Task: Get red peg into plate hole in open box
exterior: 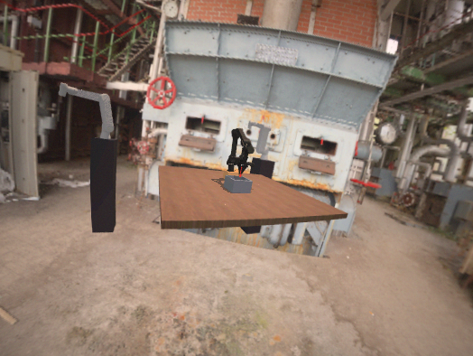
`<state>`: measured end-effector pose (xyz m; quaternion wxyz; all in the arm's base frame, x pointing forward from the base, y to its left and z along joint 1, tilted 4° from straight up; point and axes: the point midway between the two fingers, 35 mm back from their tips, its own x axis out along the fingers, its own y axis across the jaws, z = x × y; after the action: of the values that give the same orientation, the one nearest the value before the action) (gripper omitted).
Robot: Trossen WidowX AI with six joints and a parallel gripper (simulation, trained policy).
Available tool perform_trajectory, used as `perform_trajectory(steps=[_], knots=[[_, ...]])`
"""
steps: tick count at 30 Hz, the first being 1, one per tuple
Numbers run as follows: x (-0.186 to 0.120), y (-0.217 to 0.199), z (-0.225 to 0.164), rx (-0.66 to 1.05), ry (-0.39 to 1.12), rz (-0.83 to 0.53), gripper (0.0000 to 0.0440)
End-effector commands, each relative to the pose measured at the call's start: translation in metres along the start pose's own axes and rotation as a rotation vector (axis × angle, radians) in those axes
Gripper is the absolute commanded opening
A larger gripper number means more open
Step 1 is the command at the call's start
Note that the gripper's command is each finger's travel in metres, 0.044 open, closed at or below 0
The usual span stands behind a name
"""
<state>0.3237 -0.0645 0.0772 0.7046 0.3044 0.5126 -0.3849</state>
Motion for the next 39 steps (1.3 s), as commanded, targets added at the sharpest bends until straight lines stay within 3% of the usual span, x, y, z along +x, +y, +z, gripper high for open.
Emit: perform_trajectory(steps=[1, 8, 13, 16, 21, 32, 39], knots=[[0.011, -0.001, 0.005, 0.010, 0.018, -0.005, 0.0002], [0.035, -0.002, 0.008, 0.019, 0.047, -0.019, 0.0011], [0.050, -0.005, 0.008, -0.001, 0.065, -0.038, 0.0117], [0.056, -0.006, 0.008, -0.022, 0.077, -0.055, 0.0140], [0.061, 0.002, 0.021, -0.041, 0.068, -0.054, 0.0256], [0.065, 0.014, 0.052, -0.077, 0.023, -0.050, 0.0440], [0.063, 0.018, 0.077, -0.062, -0.036, -0.034, 0.0440]])
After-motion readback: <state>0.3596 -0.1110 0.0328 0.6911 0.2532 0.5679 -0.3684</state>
